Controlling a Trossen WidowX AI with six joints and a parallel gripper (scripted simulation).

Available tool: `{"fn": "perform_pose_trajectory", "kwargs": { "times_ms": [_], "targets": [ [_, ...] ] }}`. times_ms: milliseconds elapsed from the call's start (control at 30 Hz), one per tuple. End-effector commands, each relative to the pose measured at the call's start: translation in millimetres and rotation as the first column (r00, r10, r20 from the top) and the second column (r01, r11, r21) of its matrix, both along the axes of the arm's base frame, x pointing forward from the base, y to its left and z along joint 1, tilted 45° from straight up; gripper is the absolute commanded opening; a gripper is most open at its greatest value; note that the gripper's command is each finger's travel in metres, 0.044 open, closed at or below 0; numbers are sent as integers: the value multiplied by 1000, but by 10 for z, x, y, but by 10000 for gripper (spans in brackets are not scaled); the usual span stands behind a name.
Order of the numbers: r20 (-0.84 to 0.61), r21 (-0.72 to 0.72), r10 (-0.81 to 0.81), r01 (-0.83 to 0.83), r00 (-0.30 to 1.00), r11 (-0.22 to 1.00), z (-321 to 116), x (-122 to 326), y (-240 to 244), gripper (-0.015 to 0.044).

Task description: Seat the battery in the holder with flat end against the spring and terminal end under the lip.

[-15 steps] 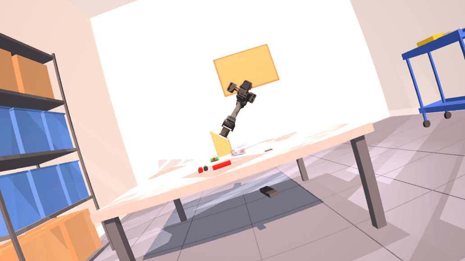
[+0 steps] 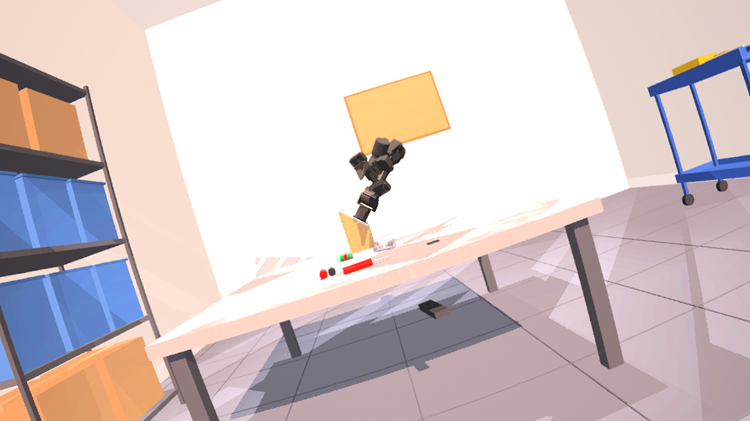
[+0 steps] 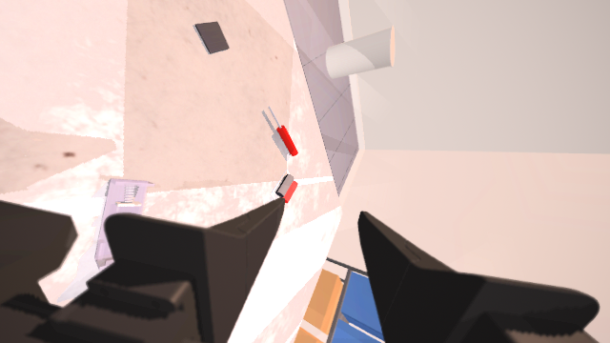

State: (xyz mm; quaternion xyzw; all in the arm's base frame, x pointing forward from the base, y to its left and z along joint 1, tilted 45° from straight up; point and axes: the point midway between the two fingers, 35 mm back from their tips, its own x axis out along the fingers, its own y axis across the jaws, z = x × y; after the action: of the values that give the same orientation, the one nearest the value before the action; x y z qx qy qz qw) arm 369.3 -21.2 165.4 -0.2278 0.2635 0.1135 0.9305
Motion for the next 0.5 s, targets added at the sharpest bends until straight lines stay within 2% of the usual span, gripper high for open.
{"fn": "perform_pose_trajectory", "kwargs": {
  "times_ms": [0, 233, 467],
  "targets": [
    [-258, -78, 195, -221, 946, 972, -755, -27, -110, 244],
    [-458, 14, 437, -485, 774, 874, -1537, -270, -169, 244],
    [-473, 231, 690, -678, 549, 698, -2180, -665, -123, 244]
  ]
}}
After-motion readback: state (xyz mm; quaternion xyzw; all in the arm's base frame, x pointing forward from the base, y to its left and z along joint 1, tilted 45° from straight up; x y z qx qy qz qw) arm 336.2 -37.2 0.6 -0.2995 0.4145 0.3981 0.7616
